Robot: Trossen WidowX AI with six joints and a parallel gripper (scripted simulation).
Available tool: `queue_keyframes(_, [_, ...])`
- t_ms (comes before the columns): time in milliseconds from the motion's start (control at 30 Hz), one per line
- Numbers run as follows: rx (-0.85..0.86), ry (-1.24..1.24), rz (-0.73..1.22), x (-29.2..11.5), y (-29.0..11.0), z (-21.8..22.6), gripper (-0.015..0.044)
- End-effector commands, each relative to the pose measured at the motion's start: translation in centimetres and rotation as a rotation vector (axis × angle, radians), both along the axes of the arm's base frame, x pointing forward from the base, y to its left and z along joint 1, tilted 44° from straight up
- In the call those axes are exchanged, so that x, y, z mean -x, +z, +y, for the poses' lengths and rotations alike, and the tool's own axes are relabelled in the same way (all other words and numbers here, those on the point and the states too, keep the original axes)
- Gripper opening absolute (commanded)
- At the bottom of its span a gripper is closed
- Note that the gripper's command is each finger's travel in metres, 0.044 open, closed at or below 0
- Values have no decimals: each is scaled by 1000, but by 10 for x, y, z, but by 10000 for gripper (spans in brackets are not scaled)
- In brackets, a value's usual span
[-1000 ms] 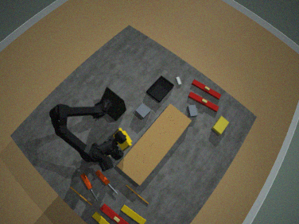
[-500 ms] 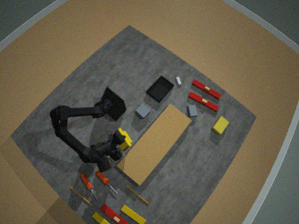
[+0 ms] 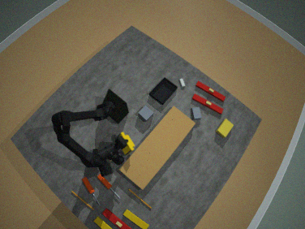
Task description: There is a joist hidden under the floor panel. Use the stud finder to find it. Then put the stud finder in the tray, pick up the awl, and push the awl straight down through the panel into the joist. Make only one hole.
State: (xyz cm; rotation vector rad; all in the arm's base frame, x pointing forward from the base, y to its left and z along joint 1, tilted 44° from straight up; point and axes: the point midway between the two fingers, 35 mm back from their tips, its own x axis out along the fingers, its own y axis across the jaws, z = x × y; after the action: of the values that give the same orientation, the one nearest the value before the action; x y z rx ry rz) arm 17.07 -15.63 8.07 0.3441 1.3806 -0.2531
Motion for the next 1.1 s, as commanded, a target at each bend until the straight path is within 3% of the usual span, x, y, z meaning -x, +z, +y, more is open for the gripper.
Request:
queue_keyframes(0, [-5, 3, -2, 0, -5, -3, 0])
queue_keyframes(200, [4, -5, 0, 2, -9, -10, 0])
queue_keyframes(767, [4, -7, -1, 1, -7, -9, 440])
queue_keyframes(1067, [5, -7, -1, 3, 5, -10, 440])
